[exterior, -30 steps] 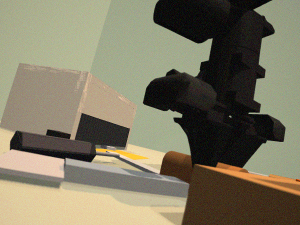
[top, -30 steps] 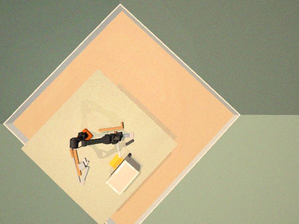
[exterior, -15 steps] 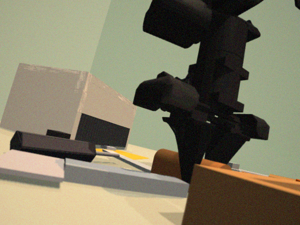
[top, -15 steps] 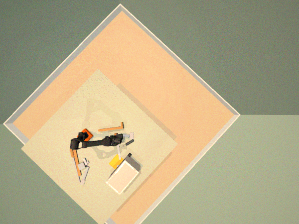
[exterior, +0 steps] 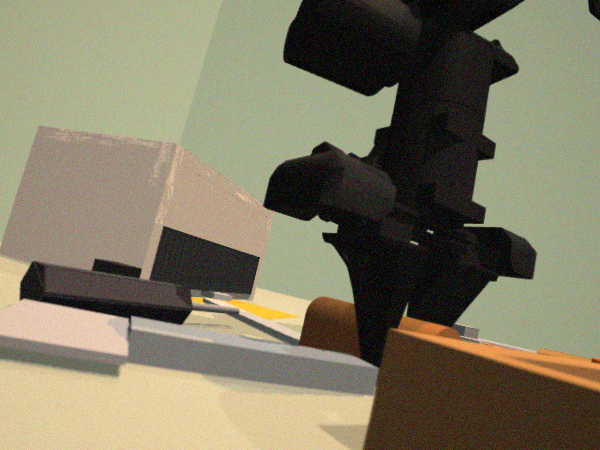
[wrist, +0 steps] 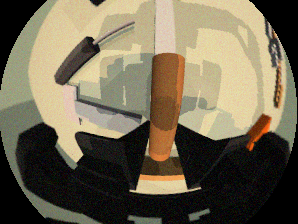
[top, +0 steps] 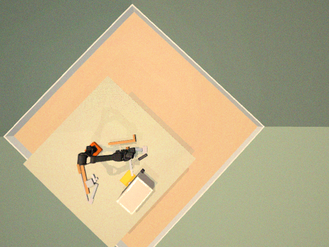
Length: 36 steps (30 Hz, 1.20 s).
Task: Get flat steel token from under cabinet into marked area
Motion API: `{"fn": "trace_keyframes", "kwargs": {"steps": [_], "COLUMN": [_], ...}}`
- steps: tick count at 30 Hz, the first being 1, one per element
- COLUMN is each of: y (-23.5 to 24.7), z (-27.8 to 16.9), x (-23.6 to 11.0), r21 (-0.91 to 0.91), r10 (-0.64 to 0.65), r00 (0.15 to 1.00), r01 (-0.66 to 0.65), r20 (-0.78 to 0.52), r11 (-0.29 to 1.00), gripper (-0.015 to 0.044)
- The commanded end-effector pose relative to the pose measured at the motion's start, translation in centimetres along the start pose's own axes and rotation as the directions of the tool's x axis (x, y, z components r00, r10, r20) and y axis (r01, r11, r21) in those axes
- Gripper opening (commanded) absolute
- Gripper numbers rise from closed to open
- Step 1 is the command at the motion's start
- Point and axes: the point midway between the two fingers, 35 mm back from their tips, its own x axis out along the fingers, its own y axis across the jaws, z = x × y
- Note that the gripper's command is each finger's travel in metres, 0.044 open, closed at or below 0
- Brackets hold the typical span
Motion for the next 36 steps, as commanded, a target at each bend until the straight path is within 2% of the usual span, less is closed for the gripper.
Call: {"fn": "trace_keyframes", "kwargs": {"steps": [1,29,36], "y": [0.0,-0.1,-0.1], "z": [-0.7,-5.4,-5.1], "x": [-0.1,-0.1,0.0], "r21": [0.002,-0.007,-0.011], "r10": [0.003,0.003,-0.001], "r00": [1.000,1.000,1.000], "r01": [-0.003,-0.003,0.001], "r20": [0.000,-0.005,-0.005], "r11": [1.000,1.000,1.000], "gripper": [0.0000,0.0000,0.0184]}}
